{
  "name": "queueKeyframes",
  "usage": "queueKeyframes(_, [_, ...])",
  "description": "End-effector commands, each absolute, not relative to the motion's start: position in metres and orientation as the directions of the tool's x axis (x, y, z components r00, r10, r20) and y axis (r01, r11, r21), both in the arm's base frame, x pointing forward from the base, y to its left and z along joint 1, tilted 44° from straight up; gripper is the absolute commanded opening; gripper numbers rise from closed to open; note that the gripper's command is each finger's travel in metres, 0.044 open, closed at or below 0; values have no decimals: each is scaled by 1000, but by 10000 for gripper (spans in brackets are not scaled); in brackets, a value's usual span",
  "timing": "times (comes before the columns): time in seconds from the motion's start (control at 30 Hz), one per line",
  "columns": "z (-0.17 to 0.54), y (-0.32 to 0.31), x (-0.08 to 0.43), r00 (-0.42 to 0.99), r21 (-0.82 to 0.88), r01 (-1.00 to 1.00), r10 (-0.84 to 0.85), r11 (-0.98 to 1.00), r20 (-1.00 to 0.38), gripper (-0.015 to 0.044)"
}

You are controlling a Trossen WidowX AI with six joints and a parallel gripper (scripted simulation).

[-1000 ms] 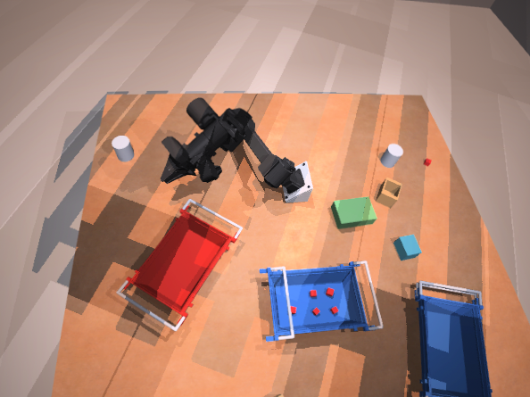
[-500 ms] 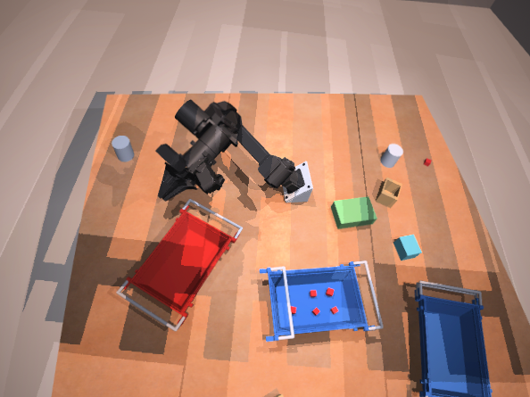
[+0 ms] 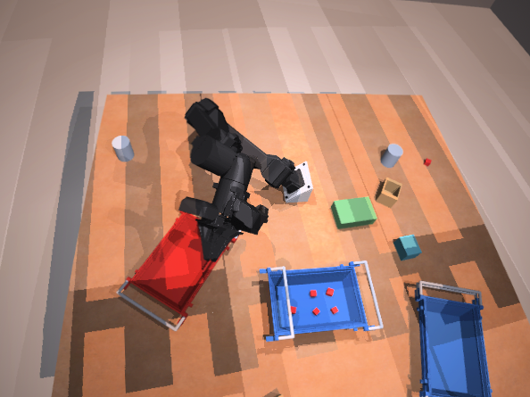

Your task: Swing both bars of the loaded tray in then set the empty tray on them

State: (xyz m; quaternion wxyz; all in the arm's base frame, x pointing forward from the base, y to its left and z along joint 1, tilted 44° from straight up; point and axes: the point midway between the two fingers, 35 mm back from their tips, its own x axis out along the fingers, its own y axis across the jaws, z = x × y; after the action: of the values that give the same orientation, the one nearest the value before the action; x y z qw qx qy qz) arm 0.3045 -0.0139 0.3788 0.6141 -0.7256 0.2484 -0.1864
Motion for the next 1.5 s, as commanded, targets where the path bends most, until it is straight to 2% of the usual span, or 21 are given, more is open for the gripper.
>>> queueKeyframes(0.0, [342, 23, 358, 830, -979, -195, -522, 63, -199, 81])
queueKeyframes(0.33, [243, 80, 421, 721, -854, -320, -479, 411, -501, 81])
queueKeyframes(0.7, [109, 124, 437, 419, -657, -257, -530, 709, -737, 81])
queueKeyframes(0.9, [36, 137, 422, 203, -624, -105, -597, 775, -776, 81])
queueKeyframes(1.1, [-28, 140, 393, -15, -676, 81, -677, 733, -736, 81])
queueKeyframes(1.47, [-33, 140, 390, -35, -684, 98, -685, 723, -728, 81])
